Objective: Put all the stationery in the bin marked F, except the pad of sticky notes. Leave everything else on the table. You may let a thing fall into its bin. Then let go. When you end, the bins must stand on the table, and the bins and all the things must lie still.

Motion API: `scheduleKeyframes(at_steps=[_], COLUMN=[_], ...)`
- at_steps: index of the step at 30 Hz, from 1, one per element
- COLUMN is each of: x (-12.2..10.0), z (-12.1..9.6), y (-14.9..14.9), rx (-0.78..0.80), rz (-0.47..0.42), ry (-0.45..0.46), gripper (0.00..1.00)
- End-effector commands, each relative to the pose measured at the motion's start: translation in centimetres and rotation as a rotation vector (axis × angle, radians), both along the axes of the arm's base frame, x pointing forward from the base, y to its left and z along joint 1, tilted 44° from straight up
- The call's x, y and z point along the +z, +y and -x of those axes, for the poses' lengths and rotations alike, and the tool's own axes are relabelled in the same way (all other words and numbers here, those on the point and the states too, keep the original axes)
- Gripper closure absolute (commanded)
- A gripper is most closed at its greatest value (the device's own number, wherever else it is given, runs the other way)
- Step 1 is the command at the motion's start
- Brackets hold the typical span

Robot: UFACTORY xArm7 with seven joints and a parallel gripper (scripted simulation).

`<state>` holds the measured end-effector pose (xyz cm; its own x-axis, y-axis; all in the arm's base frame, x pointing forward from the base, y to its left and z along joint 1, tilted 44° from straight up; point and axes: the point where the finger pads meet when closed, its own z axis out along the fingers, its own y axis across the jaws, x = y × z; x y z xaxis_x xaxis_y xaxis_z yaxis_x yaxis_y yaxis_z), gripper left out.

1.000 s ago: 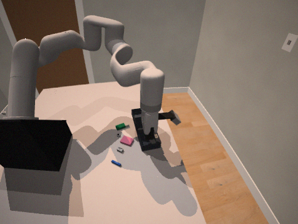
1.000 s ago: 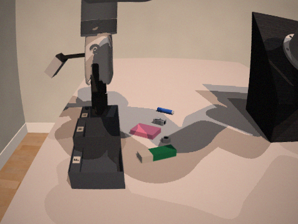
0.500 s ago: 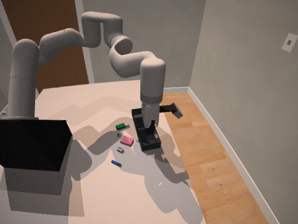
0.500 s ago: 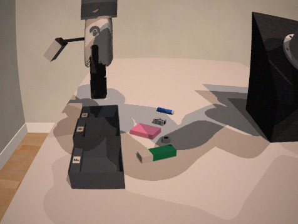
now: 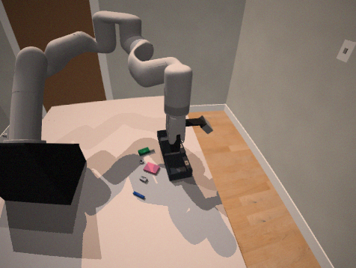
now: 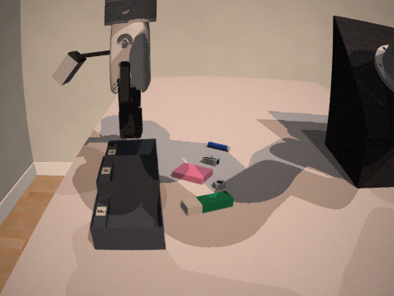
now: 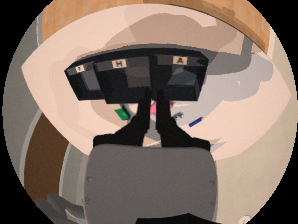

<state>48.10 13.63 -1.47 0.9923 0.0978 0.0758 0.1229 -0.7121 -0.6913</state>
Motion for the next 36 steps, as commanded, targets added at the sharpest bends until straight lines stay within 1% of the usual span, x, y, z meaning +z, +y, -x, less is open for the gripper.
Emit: scheduleKeyframes(at_steps=[1, 3, 5, 7, 13, 20, 22, 36], x=[1.9, 2.6, 2.6, 3.3, 3.3, 1.9, 1.9, -0.8], z=[0.5, 0.8, 0.8, 1.0, 1.0, 1.0, 1.0, 1.1], y=[1.5, 2.2, 2.2, 2.9, 2.9, 4.2, 4.2, 6.8], rx=[-0.006, -0.006, -0.006, -0.006, -0.006, -0.006, -0.006, -0.006], rz=[0.005, 0.005, 0.005, 0.005, 0.005, 0.005, 0.005, 0.005], ry=[-0.004, -0.004, -0.004, -0.004, -0.004, -0.004, -0.004, -0.004], gripper=[0.93, 0.93, 0.93, 0.93, 0.93, 0.93, 0.93, 0.93])
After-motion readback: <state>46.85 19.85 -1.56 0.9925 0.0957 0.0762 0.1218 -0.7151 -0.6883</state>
